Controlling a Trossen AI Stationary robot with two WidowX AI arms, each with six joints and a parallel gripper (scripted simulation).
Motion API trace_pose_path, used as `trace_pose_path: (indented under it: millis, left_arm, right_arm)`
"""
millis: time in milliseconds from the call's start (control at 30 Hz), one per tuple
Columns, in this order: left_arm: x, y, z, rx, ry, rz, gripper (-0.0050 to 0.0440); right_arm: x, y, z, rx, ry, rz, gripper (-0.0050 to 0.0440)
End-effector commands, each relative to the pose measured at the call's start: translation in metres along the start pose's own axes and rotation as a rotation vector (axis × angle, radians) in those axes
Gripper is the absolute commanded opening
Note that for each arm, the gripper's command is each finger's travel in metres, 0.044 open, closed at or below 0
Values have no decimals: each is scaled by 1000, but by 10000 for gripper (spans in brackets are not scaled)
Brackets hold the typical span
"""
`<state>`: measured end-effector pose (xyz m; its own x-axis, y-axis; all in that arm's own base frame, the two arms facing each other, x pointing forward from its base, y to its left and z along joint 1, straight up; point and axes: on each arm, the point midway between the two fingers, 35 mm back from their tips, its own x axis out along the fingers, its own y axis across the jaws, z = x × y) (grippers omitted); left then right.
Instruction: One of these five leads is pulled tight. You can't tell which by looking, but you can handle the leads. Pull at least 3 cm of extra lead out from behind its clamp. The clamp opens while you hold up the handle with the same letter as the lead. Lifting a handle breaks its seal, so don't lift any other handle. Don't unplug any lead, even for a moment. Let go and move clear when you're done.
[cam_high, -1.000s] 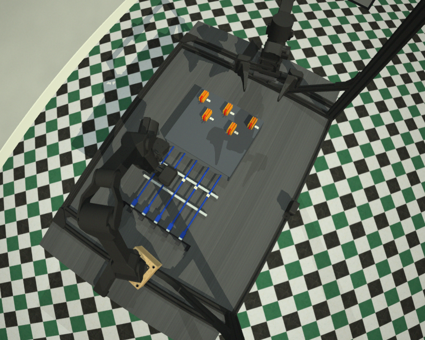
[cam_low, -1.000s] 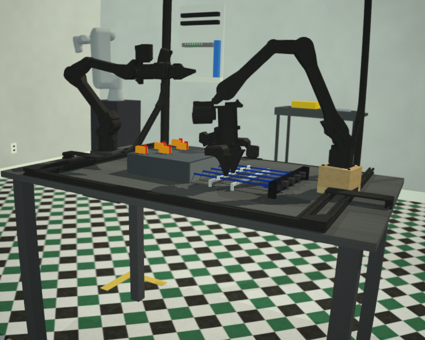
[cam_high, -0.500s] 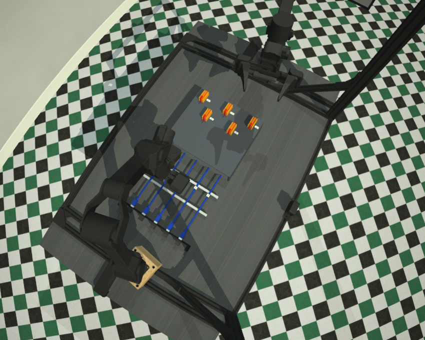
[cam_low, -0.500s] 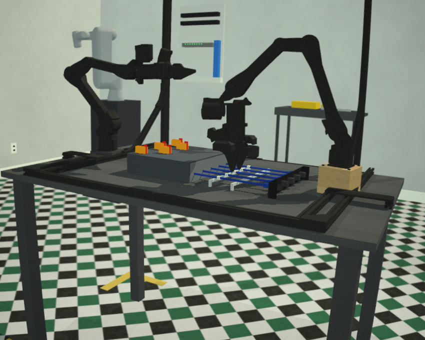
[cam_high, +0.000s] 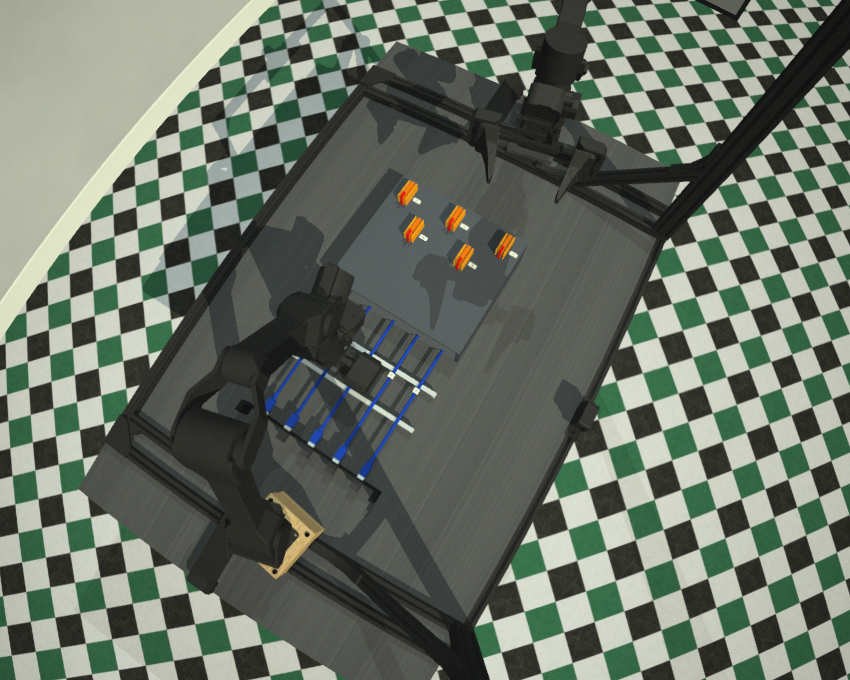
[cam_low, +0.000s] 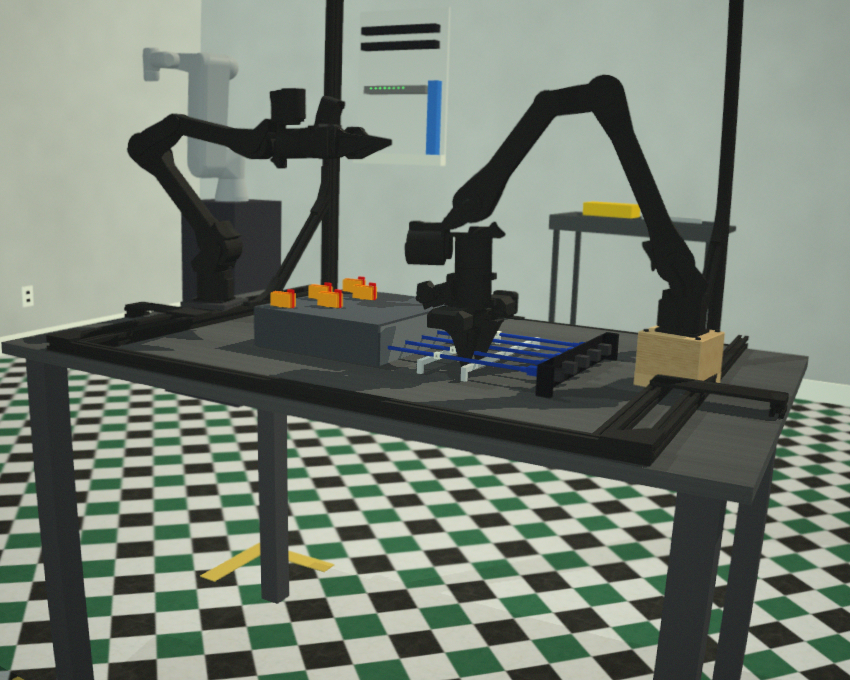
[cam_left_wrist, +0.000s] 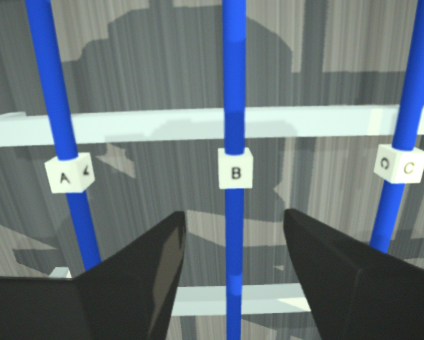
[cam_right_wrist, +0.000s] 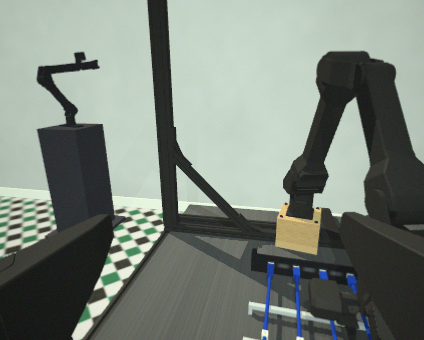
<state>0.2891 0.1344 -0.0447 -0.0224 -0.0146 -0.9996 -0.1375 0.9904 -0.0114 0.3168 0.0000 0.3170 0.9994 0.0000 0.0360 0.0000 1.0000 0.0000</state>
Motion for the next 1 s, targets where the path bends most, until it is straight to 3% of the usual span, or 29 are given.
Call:
trace_pose_path:
  millis: [0, 200, 233, 767, 800, 967]
  left_arm:
    - [-1, 1, 6, 0, -24, 11, 209]
    - [-1, 1, 6, 0, -24, 11, 209]
    - [-6, 2, 8, 0, -37, 11, -50]
    - [-6, 2, 8, 0, -37, 11, -50]
    - [-26, 2, 8, 0, -37, 12, -50]
    - [-26, 2, 8, 0, -37, 12, -50]
  right_arm:
    - [-1, 0, 6, 0, -14, 0, 440]
    - [-1, 0, 6, 0, -14, 0, 440]
    - [-1, 0, 6, 0, -14, 0, 440]
    - [-1, 0, 6, 0, -14, 0, 440]
    - [-1, 0, 6, 0, -14, 0, 440]
    - [-1, 0, 6, 0, -14, 0, 440]
